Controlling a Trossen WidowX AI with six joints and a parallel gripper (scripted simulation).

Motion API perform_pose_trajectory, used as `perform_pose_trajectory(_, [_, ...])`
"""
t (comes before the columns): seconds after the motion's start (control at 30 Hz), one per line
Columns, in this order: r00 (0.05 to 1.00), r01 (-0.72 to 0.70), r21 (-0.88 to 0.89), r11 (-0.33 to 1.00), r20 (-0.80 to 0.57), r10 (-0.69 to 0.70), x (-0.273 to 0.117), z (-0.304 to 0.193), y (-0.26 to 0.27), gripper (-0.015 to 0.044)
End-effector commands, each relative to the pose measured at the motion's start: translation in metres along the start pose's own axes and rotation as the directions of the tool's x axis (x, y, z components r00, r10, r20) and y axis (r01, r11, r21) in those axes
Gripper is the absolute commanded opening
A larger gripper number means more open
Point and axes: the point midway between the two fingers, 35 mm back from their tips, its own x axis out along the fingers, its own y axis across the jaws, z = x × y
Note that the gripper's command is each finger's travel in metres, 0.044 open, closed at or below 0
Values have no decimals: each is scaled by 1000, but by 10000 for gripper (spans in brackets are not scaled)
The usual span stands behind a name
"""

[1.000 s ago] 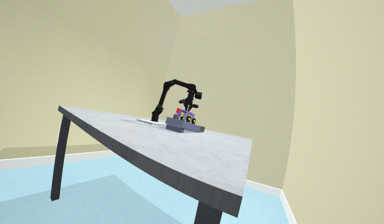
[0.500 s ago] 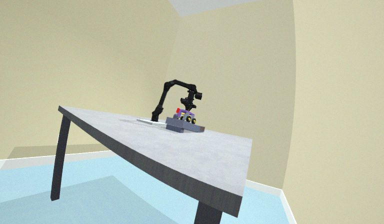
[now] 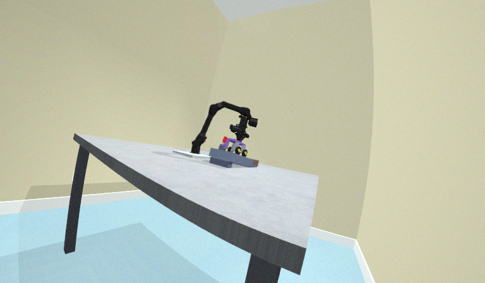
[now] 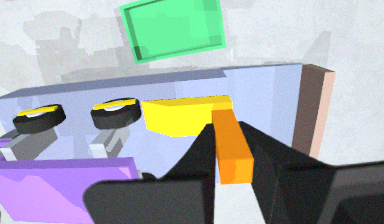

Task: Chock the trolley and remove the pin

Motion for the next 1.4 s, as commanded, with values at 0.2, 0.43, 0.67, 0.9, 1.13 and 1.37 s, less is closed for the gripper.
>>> perform_pose_trajectory(0.2, [1000, 3, -9, 1000, -14, -3, 4, -11, -1, 0])
perform_pose_trajectory(0.43, [1000, 3, -9, 1000, -14, -3, 23, -12, -3, 0])
perform_pose_trajectory(0.67, [1000, 3, -9, 1000, -14, -3, 41, -13, -3, 0])
perform_pose_trajectory(0.9, [1000, 2, -9, 1000, -14, -2, 58, -13, -2, 0])
perform_pose_trajectory(1.13, [1000, 2, -9, 1000, -14, -2, 62, -12, 0, 0])
perform_pose_trajectory(1.37, [1000, 2, -9, 1000, -14, -2, 61, -13, 7, 0])
